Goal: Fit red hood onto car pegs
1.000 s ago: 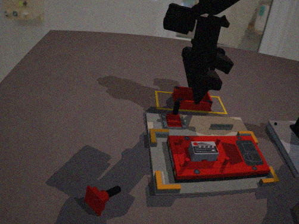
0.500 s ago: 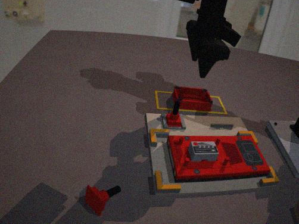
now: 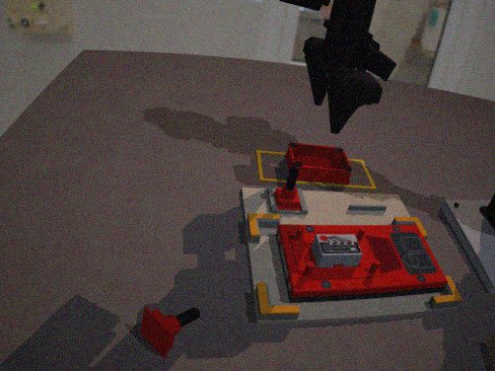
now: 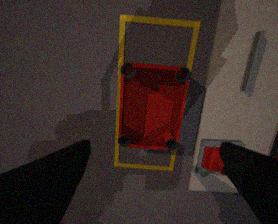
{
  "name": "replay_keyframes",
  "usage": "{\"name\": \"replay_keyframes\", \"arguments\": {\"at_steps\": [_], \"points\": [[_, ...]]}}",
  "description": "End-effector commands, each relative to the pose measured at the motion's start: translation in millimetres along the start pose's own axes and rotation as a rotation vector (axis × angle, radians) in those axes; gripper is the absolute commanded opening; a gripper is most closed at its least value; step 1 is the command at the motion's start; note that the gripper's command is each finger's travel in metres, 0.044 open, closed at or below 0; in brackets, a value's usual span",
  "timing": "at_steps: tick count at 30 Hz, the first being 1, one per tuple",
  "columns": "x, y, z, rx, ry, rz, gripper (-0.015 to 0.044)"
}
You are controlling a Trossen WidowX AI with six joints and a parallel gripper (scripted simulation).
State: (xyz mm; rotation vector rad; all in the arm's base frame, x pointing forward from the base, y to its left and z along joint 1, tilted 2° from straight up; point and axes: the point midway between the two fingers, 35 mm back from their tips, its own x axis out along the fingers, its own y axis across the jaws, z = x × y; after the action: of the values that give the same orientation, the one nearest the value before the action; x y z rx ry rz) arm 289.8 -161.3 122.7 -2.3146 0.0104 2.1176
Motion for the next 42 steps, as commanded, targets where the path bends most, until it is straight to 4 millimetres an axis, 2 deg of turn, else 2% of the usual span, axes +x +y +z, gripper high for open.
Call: {"name": "replay_keyframes", "arguments": {"at_steps": [1, 10, 20, 22, 31, 42], "points": [[4.5, 1.4, 1.0, -0.203, 0.07, -0.002, 0.044], [15.9, 6.1, 1.4, -0.922, 0.287, 0.132, 0.044], [21.2, 7.3, 7.8, -1.721, 0.394, 0.501, 0.044], [21.5, 6.7, 10.0, -1.871, 0.387, 0.598, 0.044], [21.3, 2.9, 18.8, -2.309, 0.286, 0.937, 0.044], [20.1, -4.6, 30.1, -2.764, -0.022, 1.341, 0.044]]}}
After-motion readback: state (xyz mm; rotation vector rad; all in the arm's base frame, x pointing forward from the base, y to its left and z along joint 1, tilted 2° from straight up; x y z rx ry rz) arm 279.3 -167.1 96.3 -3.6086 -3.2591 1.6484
